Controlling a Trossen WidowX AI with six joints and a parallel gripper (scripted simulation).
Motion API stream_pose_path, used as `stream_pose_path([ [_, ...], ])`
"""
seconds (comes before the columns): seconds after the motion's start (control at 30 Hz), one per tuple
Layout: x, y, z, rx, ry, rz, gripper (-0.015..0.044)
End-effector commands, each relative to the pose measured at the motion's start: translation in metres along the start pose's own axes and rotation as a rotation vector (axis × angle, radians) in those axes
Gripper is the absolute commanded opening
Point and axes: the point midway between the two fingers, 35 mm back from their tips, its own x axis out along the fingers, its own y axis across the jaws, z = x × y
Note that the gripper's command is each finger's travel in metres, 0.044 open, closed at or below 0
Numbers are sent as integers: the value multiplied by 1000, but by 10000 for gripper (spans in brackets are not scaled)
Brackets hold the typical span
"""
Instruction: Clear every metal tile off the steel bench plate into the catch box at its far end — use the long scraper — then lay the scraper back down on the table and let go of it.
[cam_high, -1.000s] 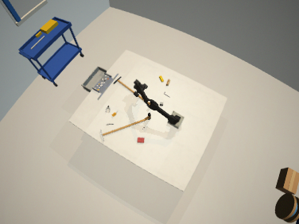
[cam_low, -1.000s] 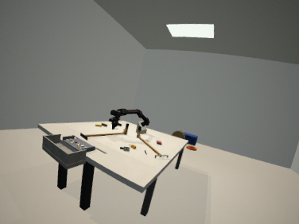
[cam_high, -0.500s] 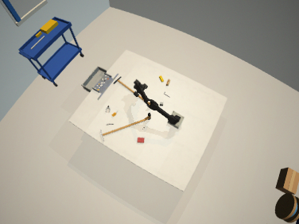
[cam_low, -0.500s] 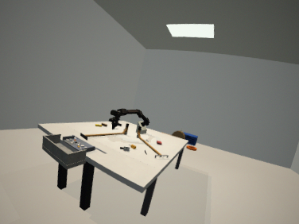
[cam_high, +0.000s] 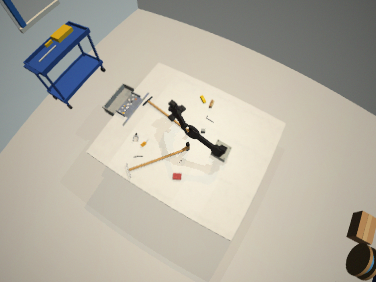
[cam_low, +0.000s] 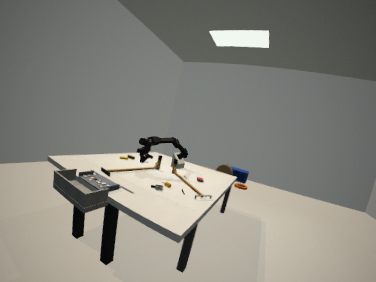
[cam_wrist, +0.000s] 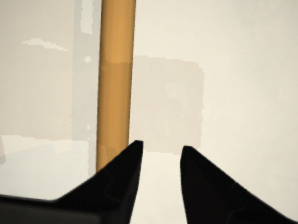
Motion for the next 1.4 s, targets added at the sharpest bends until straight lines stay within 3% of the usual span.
stream_pose_path([
  [0.0,-19,-1,7,13,-46,17,184],
  [0.33,-61,-7,17,28,-153,54,440],
  [1.37,-190,-24,14,43,-467,150,440],
])
